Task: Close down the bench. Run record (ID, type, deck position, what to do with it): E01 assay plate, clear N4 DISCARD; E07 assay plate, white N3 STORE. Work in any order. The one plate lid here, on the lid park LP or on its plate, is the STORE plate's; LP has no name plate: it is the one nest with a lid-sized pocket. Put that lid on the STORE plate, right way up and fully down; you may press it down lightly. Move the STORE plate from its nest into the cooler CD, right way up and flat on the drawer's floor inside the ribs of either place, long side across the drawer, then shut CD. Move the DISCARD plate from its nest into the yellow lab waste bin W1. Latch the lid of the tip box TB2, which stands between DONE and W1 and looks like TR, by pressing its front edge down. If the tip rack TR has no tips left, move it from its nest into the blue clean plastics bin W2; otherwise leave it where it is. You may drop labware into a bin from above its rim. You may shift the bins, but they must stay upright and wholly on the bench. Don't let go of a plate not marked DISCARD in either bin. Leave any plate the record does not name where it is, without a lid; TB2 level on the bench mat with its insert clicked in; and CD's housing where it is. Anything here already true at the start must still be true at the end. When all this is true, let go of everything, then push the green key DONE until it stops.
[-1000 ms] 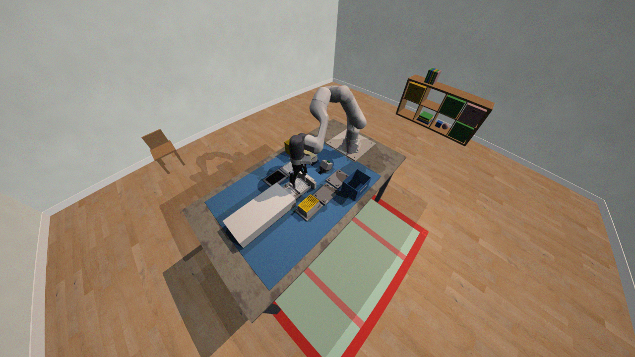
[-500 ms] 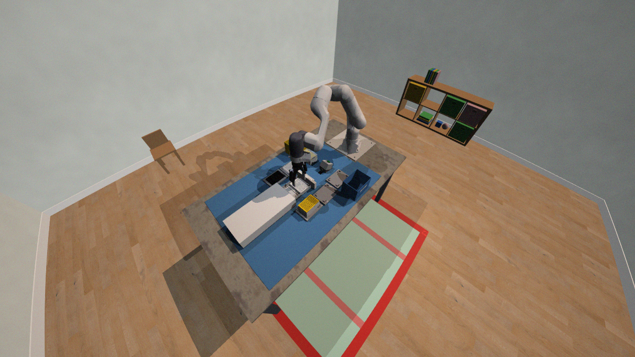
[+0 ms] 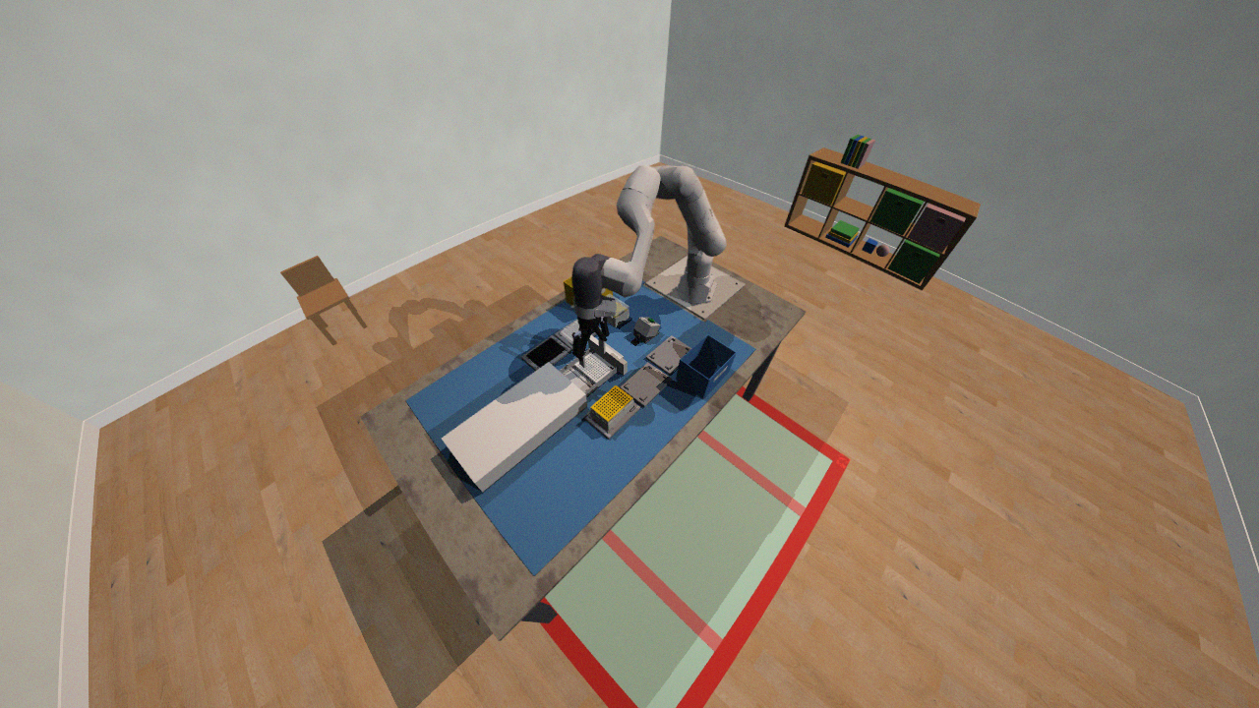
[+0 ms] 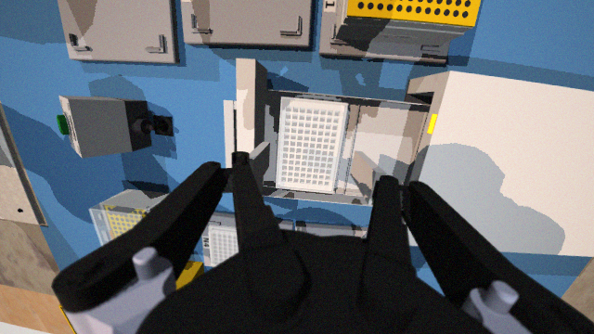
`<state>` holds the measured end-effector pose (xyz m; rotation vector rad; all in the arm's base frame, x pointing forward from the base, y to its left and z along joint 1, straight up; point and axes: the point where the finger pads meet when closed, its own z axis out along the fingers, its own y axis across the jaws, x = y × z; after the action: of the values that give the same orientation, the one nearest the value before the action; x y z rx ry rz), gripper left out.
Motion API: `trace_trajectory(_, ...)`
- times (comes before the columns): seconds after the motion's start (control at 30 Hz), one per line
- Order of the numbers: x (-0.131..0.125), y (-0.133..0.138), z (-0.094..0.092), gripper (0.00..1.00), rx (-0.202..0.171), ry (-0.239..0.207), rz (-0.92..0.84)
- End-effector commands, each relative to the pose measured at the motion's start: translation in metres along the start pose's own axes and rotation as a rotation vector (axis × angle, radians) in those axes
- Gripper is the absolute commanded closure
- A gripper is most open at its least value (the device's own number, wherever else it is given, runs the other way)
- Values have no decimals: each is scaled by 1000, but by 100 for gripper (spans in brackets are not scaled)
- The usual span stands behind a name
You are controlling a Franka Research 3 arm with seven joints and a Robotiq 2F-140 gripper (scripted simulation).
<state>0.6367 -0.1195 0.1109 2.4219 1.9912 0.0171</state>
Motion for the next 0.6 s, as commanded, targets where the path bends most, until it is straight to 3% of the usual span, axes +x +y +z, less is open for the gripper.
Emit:
trace_trajectory(0.0,-1,-1,-6,39,5,0,-5)
trace_trajectory(0.57,-1,-1,-26,39,5,0,-5)
